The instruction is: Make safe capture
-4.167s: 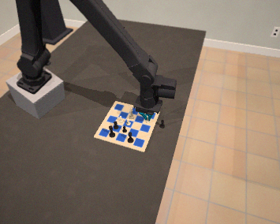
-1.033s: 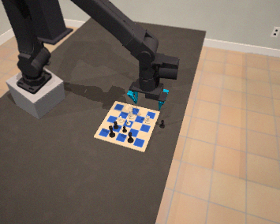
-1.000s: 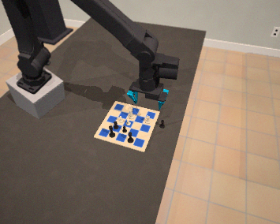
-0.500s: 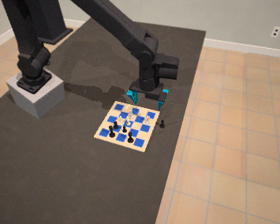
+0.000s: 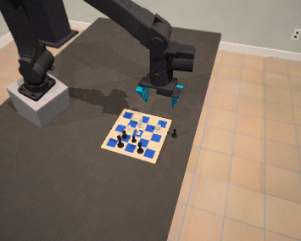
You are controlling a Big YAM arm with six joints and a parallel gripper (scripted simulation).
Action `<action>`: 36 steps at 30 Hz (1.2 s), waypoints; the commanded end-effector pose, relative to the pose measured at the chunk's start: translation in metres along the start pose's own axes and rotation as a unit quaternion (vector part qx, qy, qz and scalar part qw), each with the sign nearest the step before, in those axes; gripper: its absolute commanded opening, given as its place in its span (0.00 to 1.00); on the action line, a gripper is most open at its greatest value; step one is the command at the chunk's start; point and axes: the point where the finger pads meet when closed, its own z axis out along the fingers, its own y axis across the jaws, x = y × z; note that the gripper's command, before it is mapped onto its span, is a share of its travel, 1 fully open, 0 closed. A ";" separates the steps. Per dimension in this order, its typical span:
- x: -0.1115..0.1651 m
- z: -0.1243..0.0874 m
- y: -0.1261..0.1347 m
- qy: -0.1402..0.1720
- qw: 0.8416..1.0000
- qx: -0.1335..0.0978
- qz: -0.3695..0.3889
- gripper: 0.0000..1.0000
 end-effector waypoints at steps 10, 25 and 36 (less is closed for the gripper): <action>-0.009 -0.059 -0.018 -0.007 1.000 0.027 0.000 1.00; -0.007 -0.051 -0.006 -0.005 1.000 0.015 -0.003 1.00; -0.007 -0.051 -0.006 -0.005 1.000 0.015 -0.003 1.00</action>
